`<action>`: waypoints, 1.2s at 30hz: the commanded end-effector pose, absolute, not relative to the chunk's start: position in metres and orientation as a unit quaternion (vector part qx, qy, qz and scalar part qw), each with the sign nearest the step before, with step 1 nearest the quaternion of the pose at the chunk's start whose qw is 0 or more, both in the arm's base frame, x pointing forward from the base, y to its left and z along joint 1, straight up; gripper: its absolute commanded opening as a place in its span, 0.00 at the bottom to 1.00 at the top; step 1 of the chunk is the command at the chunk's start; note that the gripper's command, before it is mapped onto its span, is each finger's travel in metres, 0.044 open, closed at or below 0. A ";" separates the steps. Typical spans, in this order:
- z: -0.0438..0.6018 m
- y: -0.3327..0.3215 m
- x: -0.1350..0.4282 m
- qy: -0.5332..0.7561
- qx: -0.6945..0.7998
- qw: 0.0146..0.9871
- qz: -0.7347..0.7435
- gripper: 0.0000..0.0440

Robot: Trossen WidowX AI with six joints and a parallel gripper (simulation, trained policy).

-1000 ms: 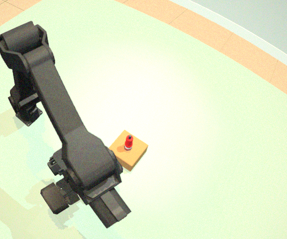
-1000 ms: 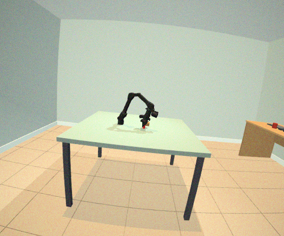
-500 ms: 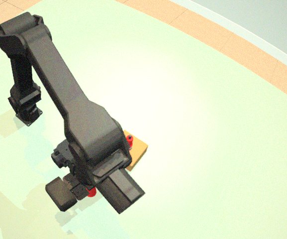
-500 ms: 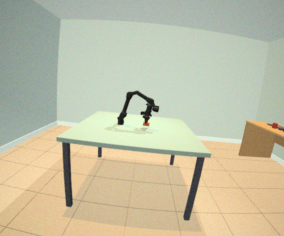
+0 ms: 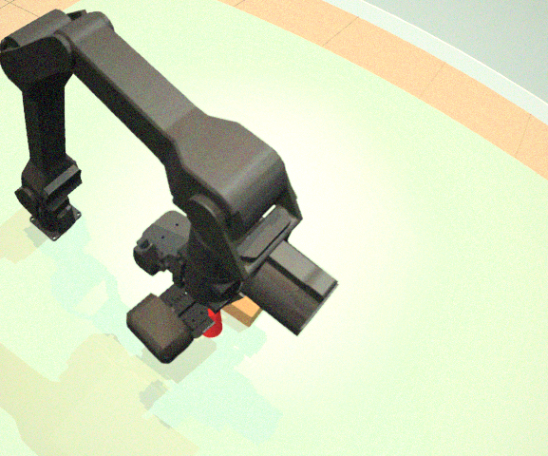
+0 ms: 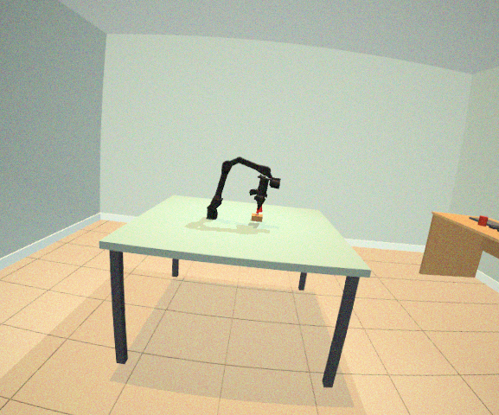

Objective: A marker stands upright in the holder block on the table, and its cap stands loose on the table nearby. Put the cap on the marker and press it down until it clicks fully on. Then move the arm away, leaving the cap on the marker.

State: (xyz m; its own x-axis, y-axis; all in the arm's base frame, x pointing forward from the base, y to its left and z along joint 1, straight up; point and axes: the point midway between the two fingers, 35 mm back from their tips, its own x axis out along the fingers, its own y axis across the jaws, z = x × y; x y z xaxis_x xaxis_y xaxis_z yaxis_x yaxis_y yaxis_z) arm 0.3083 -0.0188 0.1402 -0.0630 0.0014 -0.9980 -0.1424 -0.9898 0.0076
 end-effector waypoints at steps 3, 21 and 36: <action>0.152 0.003 0.307 0.040 -0.688 0.044 0.723 0.06; 0.165 0.070 0.296 0.006 -0.685 0.011 0.728 0.00; 0.149 0.080 0.293 0.000 -0.672 -0.002 0.740 0.00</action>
